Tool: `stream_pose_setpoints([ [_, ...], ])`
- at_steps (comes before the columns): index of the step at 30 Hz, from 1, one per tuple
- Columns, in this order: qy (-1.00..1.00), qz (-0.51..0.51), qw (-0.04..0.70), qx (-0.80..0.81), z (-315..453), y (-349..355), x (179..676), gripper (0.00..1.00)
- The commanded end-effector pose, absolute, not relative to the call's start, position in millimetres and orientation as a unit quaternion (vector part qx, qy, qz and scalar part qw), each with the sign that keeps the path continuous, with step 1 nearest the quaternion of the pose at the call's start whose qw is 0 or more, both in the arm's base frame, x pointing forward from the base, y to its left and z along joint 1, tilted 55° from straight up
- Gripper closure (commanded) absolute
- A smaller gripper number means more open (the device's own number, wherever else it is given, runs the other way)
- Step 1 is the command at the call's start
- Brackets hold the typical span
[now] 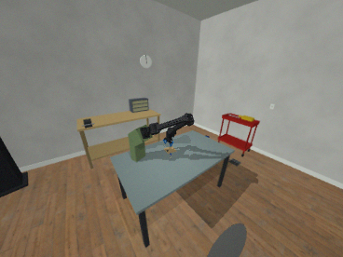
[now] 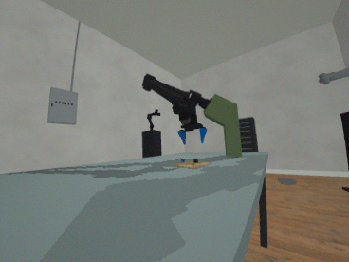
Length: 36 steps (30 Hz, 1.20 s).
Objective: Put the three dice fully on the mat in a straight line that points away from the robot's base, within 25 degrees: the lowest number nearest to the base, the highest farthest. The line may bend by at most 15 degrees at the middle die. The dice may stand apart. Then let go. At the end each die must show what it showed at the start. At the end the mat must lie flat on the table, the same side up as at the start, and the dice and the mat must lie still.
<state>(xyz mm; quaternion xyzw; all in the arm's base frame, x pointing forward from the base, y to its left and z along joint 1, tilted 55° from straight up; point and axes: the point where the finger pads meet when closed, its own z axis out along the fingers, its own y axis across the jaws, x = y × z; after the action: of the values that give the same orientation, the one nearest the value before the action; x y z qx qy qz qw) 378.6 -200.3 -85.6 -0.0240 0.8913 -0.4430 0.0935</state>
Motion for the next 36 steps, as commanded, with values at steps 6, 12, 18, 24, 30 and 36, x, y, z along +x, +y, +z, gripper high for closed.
stream_pose_setpoints([
  [6, 0.876, -0.459, 0.024, -0.145, -52.7, -242.8, 357.8, 0.0],
  [12, 0.86, -0.462, -0.013, -0.216, -37.7, -261.9, 347.2, 0.0],
  [18, 0.857, -0.457, -0.025, -0.236, -45.5, -259.9, 348.6, 0.7],
  [24, 0.855, -0.462, -0.017, -0.234, -37.1, -260.0, 352.5, 0.7],
  [30, 0.856, -0.462, -0.017, -0.233, -37.8, -259.9, 352.3, 0.7],
  [36, 0.856, -0.462, -0.017, -0.232, -37.8, -259.9, 352.3, 0.7],
])
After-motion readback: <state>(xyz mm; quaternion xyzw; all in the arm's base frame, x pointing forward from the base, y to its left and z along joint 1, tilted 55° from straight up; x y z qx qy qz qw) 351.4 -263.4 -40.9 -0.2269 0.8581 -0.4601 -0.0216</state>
